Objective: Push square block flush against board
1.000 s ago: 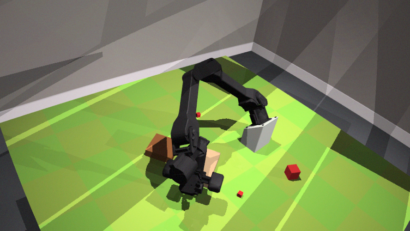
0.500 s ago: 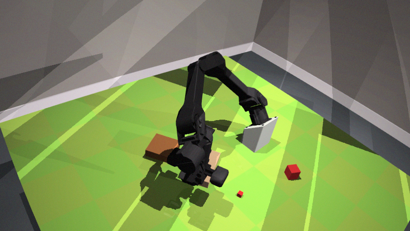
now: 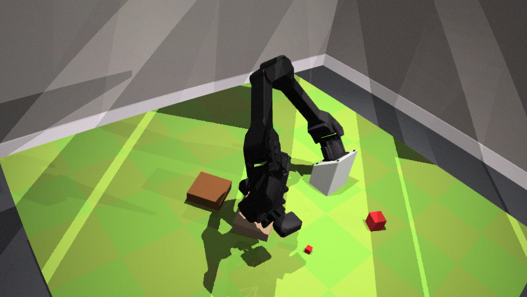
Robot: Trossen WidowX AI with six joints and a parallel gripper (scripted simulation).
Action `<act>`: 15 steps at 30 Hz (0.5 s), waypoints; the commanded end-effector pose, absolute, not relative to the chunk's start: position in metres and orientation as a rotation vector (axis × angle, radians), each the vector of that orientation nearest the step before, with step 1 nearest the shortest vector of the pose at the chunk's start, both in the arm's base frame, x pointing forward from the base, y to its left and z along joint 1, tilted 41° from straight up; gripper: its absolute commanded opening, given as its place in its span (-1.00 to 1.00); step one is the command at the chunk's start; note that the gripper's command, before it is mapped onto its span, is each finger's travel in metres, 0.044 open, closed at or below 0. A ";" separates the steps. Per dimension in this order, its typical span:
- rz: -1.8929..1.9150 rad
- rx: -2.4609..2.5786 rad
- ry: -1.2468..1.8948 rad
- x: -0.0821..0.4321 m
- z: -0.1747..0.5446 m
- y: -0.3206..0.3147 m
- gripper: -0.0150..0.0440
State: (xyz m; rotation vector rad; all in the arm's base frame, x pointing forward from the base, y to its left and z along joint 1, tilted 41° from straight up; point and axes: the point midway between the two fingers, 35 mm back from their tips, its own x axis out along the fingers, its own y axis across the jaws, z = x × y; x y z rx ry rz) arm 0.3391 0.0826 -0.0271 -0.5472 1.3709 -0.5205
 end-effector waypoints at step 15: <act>-0.908 -0.030 1.130 0.276 -0.029 0.071 -0.49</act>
